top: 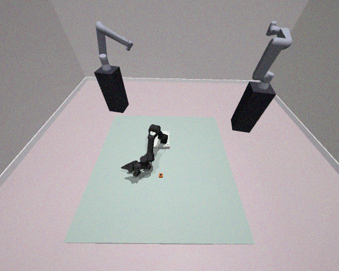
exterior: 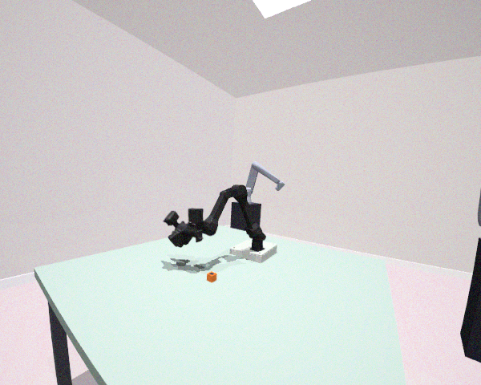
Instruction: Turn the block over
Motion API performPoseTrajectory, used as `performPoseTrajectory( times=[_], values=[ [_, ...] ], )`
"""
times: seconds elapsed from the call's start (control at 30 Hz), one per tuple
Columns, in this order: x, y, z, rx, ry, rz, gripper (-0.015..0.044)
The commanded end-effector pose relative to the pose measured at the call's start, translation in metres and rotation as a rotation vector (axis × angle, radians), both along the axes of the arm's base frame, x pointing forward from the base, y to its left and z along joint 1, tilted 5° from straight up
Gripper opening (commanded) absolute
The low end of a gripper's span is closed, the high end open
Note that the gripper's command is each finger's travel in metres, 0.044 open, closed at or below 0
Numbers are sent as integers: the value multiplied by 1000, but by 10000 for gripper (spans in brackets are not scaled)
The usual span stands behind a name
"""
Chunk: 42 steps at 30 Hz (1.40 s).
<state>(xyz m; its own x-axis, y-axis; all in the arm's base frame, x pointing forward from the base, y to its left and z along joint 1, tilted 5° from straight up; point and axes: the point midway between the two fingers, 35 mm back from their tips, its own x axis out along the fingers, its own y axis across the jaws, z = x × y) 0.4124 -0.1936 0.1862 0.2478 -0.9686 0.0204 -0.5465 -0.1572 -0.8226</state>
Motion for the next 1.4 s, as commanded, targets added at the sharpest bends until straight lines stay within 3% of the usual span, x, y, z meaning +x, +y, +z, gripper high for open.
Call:
performPoseTrajectory(
  times=[0.0, 0.27, 0.5, 0.93, 1.37],
  values=[
    [2, 1, 0, 4, -4, 9, 426],
    [63, 59, -28, 345, -143, 334, 440],
    [74, 123, -60, 785, -204, 397, 440],
    [41, 188, -82, 1240, -218, 192, 440],
    [-19, 240, -82, 1527, -211, -221, 440]
  ],
)
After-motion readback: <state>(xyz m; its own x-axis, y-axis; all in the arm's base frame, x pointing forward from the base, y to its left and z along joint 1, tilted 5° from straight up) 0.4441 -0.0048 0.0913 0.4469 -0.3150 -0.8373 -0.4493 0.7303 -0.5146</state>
